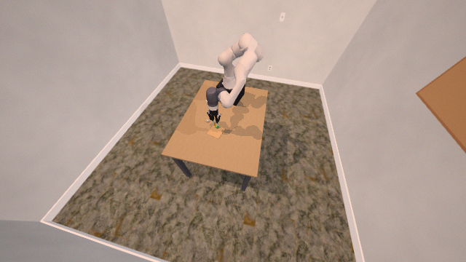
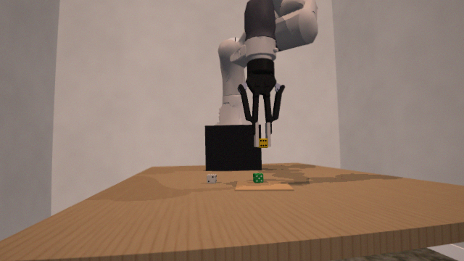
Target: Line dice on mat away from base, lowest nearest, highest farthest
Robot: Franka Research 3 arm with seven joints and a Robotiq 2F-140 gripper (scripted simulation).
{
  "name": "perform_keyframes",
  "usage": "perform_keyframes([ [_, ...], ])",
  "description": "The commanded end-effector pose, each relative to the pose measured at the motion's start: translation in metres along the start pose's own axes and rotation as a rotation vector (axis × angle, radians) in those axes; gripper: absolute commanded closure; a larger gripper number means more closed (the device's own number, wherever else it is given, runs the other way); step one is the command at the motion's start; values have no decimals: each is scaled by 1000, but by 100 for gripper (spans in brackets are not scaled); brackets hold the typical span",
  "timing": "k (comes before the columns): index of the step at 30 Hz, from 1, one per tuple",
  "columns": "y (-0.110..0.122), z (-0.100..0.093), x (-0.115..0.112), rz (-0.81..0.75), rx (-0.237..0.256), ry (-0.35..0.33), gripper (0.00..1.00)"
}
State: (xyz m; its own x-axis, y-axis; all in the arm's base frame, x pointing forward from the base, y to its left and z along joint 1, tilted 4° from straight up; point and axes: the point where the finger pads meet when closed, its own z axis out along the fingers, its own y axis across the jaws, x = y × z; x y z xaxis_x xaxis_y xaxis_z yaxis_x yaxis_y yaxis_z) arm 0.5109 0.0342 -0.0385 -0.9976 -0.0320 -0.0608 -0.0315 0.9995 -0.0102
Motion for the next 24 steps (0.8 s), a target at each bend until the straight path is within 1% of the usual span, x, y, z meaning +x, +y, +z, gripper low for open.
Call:
perform_keyframes([
  [1, 0, 3, -1, -32, 0, -4, 87],
  [4, 0, 10, -1, -32, 0, -4, 87],
  [8, 0, 24, -1, -32, 0, -4, 87],
  [10, 0, 24, -1, -32, 0, -4, 87],
  [20, -1, 72, -2, -32, 0, -4, 87],
  [24, -1, 86, -2, -32, 0, -4, 87],
])
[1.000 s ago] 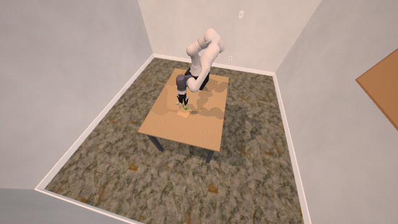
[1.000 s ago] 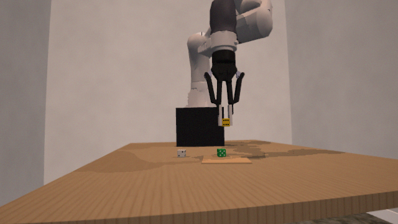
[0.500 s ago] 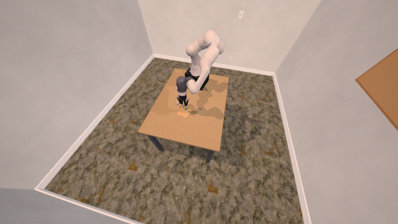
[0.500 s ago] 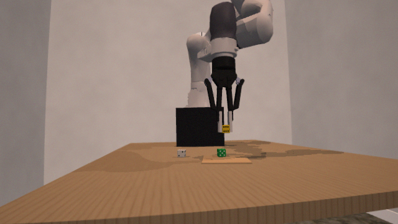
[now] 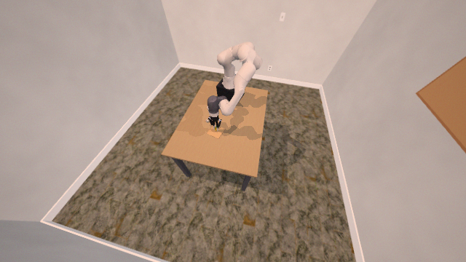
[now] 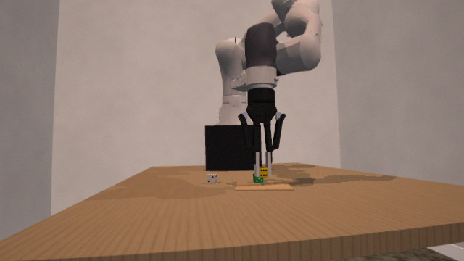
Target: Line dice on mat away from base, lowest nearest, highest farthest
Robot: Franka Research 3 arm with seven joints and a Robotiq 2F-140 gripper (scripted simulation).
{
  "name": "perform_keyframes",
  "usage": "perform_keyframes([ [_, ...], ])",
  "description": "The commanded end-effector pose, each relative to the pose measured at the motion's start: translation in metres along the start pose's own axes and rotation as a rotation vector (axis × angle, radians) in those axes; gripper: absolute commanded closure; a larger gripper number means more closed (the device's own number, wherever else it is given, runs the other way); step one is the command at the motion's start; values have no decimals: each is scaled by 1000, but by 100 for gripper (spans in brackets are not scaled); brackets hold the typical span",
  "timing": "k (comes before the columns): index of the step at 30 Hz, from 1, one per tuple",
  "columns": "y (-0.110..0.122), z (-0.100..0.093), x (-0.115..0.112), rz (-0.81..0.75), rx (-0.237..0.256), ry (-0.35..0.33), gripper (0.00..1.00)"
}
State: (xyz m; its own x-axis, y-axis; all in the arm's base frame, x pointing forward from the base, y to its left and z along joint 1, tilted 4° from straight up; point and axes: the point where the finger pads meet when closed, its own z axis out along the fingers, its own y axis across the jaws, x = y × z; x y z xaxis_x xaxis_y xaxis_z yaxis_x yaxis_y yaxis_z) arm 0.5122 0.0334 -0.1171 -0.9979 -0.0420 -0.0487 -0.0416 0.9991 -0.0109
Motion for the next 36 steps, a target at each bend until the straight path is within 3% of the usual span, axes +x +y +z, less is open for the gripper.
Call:
perform_keyframes([
  [1, -1, 10, -6, -22, 1, -16, 87],
  [36, -1, 16, -6, -22, 1, -16, 87],
])
